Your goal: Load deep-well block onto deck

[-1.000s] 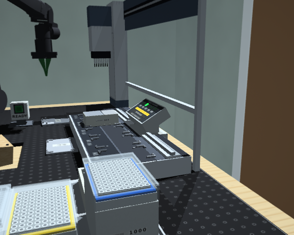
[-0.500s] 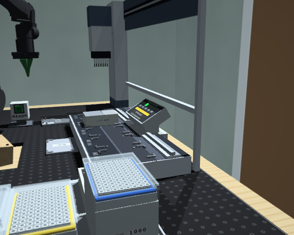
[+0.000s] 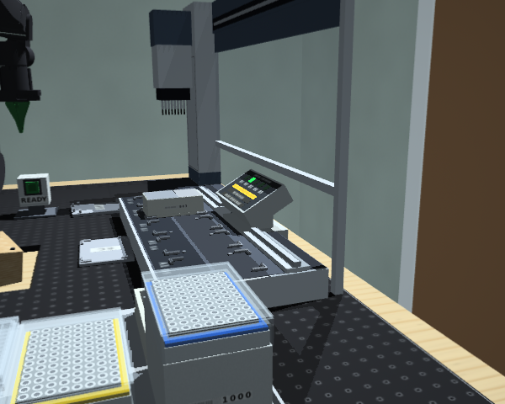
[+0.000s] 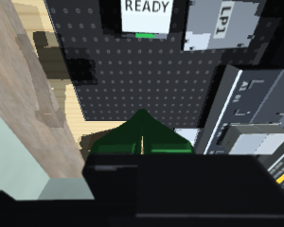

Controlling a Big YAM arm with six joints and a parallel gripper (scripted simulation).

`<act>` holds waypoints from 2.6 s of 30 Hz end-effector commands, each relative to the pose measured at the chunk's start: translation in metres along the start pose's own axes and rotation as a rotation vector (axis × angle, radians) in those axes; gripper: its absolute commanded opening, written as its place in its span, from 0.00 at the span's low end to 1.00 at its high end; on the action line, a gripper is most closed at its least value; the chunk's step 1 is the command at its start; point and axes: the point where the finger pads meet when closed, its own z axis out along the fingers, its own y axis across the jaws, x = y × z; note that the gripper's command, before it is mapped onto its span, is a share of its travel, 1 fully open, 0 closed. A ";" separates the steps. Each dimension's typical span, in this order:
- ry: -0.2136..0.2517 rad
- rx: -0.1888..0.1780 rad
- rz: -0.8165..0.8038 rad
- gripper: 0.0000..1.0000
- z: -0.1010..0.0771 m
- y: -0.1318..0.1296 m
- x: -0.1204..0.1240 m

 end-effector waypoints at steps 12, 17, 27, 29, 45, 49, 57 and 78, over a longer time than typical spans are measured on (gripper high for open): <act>-0.008 0.005 0.064 0.00 0.016 -0.007 -0.003; -0.009 0.005 0.052 0.00 0.024 -0.007 -0.003; -0.008 0.004 0.044 0.00 0.038 -0.007 -0.003; -0.008 0.004 0.044 0.00 0.041 -0.007 -0.003; -0.008 0.004 0.044 0.00 0.065 -0.007 -0.003; -0.008 0.003 0.044 0.00 0.071 -0.007 -0.003; -0.008 0.003 0.044 0.00 0.081 -0.007 -0.003; -0.007 0.003 0.044 0.00 0.113 -0.007 -0.002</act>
